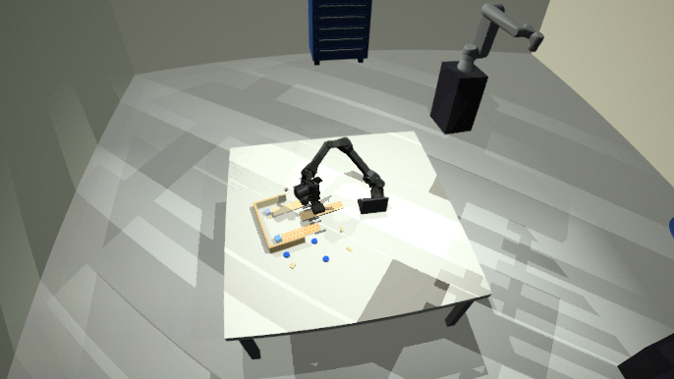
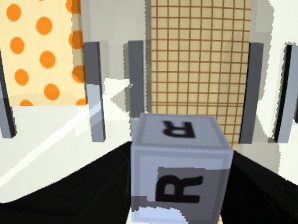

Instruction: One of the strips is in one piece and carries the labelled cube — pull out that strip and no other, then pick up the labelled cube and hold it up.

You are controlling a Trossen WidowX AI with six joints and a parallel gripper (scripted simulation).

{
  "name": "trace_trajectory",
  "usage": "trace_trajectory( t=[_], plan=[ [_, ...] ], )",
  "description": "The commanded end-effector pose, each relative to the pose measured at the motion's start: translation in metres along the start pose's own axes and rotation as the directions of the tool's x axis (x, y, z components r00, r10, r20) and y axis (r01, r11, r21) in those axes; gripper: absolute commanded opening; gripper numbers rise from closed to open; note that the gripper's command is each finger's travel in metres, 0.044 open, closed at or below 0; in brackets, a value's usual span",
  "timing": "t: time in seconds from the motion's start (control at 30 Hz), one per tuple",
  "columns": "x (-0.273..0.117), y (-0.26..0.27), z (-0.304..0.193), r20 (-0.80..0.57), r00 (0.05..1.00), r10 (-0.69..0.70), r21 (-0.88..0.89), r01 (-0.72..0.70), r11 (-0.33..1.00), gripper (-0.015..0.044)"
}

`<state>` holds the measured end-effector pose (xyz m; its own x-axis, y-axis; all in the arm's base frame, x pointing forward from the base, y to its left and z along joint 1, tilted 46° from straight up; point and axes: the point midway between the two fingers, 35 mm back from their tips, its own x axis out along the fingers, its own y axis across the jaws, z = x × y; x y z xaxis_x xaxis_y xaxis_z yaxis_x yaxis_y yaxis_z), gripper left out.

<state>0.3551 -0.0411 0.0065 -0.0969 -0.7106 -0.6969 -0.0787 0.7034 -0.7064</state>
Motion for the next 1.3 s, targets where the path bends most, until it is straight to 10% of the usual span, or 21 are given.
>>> trace_trajectory(
  t=[0.0,1.27],
  plan=[
    [0.000,0.004,-0.013,-0.005,1.000,0.003,0.000,-0.003,1.000,0.0000],
    [-0.036,0.011,-0.053,-0.006,1.000,0.004,-0.002,-0.004,1.000,0.0000]
  ],
)
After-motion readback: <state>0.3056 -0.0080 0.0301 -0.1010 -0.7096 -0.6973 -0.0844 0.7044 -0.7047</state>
